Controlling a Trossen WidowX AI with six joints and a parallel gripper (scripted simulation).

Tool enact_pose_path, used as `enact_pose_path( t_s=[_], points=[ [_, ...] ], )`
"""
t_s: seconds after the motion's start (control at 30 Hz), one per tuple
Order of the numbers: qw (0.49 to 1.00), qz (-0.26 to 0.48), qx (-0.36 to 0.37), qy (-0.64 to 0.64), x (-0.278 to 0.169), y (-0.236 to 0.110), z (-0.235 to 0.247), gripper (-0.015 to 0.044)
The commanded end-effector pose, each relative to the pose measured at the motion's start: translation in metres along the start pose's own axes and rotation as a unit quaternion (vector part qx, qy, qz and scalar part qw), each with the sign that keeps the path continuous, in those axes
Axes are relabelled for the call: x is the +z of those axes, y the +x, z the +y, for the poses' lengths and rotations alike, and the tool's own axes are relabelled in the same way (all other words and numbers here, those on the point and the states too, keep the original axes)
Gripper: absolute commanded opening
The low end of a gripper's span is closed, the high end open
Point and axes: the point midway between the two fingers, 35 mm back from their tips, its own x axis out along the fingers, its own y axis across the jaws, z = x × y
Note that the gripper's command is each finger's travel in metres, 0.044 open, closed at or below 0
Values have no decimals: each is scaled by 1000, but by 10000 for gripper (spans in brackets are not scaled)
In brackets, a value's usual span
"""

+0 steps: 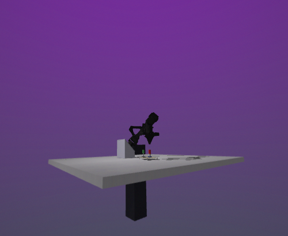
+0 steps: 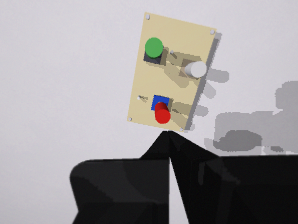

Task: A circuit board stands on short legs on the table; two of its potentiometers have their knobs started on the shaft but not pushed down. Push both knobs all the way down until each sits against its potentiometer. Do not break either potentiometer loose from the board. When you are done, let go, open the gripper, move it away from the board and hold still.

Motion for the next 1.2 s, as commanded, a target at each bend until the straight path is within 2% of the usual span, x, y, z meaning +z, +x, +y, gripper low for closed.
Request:
enact_pose_path(
  t_s=[0.0, 0.27, 0.57, 0.87, 1.17],
  points=[
    [998, -2, 1, -66, 0, 2, 0, 0],
    [979, -2, 0, -204, 0, 3, 0, 0],
    [935, -2, 0, -354, 0, 3, 1, 0],
    [869, -2, 0, -495, 0, 5, 1, 0],
    [781, -2, -1, -624, 0, 6, 1, 0]
  ],
)
